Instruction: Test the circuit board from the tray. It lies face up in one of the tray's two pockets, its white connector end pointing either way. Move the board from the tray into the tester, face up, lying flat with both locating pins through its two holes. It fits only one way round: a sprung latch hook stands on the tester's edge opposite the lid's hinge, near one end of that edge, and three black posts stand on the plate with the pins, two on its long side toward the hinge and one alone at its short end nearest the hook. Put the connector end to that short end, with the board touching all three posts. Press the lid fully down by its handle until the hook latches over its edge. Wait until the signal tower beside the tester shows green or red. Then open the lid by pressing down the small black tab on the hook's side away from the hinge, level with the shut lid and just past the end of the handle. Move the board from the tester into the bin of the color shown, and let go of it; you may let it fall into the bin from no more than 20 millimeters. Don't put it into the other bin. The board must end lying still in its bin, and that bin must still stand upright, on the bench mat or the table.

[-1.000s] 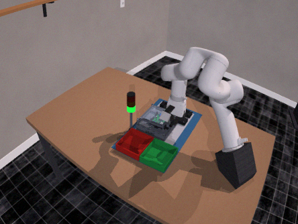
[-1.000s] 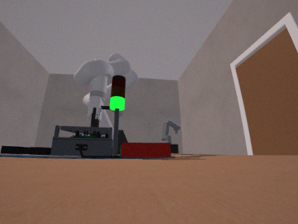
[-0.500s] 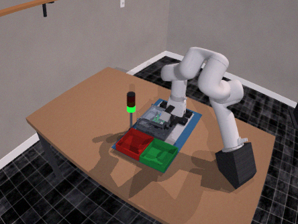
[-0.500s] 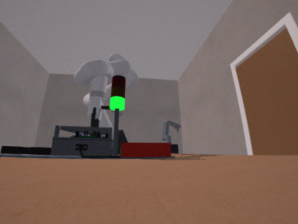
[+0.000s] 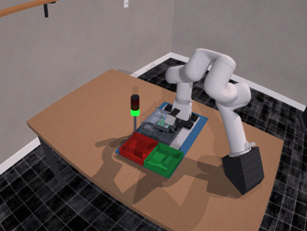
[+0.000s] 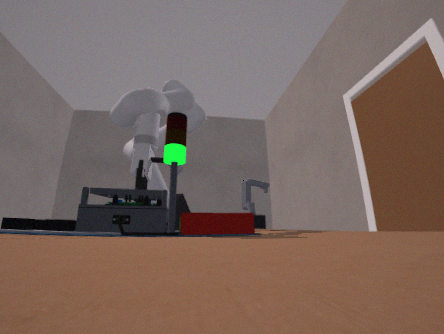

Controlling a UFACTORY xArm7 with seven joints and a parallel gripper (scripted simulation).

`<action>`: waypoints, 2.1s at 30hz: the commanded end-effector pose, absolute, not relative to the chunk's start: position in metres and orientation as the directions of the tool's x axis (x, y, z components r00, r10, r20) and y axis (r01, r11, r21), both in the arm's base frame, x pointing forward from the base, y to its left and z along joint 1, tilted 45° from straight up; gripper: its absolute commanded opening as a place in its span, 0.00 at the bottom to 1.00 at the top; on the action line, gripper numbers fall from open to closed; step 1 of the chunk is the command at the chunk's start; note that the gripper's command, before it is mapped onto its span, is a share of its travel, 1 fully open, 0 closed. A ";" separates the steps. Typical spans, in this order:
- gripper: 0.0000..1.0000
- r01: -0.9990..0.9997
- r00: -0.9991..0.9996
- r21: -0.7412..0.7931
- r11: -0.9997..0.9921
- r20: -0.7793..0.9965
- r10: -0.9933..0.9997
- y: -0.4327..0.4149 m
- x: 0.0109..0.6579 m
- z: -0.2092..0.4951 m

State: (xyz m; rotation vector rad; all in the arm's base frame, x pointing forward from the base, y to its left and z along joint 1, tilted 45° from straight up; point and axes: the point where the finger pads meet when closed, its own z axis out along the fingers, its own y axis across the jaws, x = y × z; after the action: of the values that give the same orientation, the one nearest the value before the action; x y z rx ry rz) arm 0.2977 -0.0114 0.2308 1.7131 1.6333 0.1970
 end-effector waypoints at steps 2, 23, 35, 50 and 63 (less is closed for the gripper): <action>0.00 0.795 0.174 0.600 0.094 -0.374 0.911 -0.010 0.297 0.233; 0.00 0.795 0.174 0.600 0.094 -0.373 0.911 -0.001 0.287 0.250; 0.00 0.795 0.174 0.600 0.094 -0.374 0.911 0.012 0.276 0.278; 0.00 0.795 0.174 0.600 0.094 -0.374 0.911 0.030 0.270 0.318; 0.00 0.795 0.174 0.600 0.094 -0.374 0.911 0.044 0.272 0.353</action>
State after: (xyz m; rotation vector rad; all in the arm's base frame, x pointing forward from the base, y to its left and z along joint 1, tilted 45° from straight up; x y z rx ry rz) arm 0.2677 0.0403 0.3427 1.7207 1.6405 0.1879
